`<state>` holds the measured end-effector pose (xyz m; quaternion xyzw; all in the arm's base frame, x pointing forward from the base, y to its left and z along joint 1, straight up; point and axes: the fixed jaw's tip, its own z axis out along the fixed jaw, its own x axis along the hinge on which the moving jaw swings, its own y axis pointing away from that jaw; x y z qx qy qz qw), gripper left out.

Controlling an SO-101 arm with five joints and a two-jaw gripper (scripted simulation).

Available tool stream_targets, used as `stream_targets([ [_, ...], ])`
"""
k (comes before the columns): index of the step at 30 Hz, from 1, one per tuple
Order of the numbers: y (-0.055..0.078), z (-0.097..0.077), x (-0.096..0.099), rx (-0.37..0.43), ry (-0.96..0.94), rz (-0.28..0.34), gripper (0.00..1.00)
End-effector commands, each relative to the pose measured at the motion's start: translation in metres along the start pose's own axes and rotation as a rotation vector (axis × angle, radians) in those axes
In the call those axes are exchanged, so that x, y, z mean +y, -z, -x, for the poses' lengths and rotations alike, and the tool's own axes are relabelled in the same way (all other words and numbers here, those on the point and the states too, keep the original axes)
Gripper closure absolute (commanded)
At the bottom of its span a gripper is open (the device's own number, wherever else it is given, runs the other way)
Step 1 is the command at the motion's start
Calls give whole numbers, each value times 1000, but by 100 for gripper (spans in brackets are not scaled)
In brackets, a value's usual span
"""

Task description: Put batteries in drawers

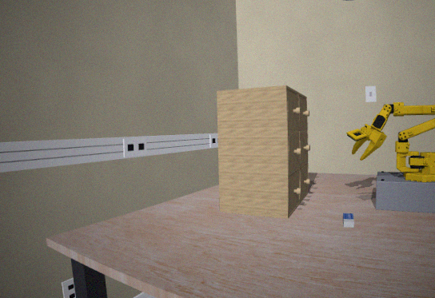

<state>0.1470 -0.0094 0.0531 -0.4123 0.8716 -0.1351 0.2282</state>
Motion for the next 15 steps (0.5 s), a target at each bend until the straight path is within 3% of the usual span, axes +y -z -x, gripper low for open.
stream_targets([
  [1, -1, -3, 2, 13, -87, 9, 79],
  [15, -1, -2, 1, 18, -414, 3, 79],
])
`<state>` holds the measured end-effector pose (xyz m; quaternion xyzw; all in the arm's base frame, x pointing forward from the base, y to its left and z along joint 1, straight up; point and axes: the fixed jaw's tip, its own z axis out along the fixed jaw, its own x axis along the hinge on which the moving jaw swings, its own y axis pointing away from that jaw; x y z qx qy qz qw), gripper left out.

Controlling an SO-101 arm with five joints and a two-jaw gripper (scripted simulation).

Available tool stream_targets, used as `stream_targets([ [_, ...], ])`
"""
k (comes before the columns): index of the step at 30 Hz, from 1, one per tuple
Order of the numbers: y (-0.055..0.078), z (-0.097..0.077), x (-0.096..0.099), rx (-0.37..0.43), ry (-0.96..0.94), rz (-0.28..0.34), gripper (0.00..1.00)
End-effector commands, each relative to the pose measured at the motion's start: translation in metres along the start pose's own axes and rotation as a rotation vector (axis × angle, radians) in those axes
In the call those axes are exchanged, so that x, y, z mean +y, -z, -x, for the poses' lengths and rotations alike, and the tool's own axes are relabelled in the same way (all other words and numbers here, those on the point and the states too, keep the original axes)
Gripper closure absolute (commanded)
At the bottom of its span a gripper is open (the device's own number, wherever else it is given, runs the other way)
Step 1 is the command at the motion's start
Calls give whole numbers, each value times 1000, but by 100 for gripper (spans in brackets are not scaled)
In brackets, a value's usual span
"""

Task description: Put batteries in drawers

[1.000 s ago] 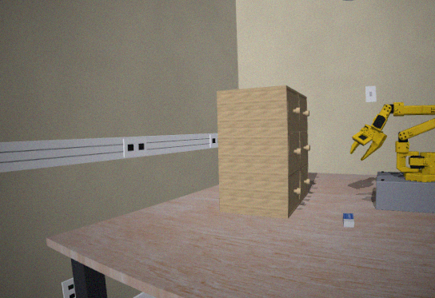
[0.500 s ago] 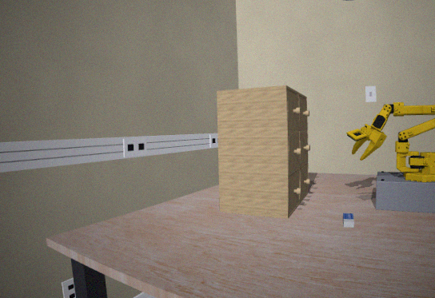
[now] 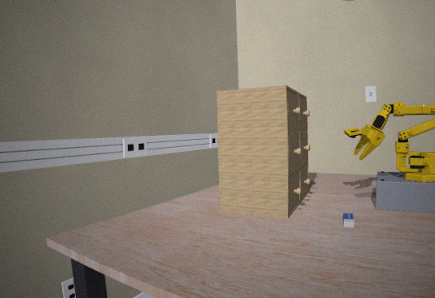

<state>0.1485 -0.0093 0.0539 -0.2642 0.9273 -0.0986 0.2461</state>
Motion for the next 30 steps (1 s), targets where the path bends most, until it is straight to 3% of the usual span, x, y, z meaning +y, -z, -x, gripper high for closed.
stream_targets([
  [1, -1, -3, 1, 15, -112, 4, 79],
  [19, -1, -1, -2, 19, -514, -5, 79],
  [30, -1, -1, -3, 19, -638, -8, 79],
])
